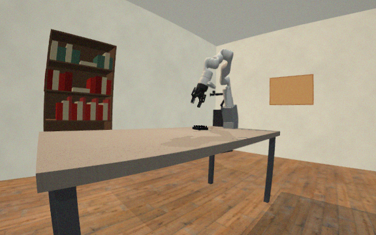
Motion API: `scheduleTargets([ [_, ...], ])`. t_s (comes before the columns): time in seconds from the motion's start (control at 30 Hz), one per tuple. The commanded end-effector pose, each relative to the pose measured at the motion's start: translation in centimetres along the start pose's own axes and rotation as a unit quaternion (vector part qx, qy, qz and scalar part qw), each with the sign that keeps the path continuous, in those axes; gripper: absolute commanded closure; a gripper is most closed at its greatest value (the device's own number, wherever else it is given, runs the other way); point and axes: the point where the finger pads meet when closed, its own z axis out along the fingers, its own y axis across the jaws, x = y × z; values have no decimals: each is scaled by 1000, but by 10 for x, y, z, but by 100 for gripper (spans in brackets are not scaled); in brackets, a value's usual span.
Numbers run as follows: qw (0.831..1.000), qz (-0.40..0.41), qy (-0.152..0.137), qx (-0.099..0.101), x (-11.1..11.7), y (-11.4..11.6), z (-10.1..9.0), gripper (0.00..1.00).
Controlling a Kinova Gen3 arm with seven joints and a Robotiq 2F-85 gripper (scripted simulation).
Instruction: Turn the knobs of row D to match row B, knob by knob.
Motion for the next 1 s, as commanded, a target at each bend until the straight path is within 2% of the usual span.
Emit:
scheduleTargets([
  [0.0, 1000, 0, 0, -1, 0, 1, -1, 0],
  [0.77, 1000, 10, 2, -4, -1, 2, -4, 0],
  [0.97, 1000, 29, 2, -1, -3, -6, -3, 0],
])
